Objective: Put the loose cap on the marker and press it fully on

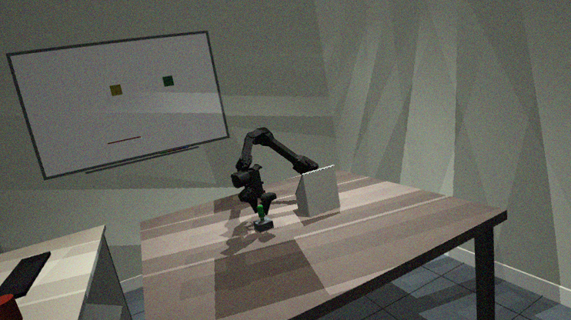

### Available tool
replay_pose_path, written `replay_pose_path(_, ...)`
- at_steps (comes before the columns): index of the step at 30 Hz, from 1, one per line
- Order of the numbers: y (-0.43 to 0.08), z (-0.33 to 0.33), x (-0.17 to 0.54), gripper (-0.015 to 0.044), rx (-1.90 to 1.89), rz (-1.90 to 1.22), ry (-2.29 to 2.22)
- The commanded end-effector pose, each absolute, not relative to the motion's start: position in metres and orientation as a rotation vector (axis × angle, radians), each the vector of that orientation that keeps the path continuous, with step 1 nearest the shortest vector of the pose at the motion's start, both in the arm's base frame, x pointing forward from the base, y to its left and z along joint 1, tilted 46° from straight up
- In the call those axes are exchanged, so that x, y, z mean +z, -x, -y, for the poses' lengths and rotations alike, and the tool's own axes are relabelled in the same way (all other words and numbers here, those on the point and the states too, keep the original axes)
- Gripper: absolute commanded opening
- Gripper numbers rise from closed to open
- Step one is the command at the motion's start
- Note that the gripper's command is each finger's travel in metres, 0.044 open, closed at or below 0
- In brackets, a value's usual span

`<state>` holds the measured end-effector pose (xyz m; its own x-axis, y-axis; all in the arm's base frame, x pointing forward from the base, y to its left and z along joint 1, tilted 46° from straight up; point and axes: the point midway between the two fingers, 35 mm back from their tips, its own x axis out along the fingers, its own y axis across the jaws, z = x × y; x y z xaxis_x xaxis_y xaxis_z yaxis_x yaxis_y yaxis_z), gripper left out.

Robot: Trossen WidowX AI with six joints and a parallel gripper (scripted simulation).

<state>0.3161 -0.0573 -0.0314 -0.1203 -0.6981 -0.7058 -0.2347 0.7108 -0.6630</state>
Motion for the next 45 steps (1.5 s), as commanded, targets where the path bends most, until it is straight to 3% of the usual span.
replay_pose_path(1,-0.316,0.057,-0.031,0.0440,-0.468,-1.686,0.756)
replay_pose_path(9,-0.325,0.006,0.019,0.0440,-0.465,-1.687,0.754)
replay_pose_path(15,-0.325,0.004,0.021,0.0440,-0.465,-1.687,0.754)
replay_pose_path(21,-0.324,0.010,0.015,0.0282,-0.745,-1.545,0.496)
replay_pose_path(32,-0.324,0.011,0.015,0.0000,-0.756,-1.538,0.485)
replay_pose_path(45,-0.324,0.011,0.015,0.0000,-0.756,-1.538,0.485)
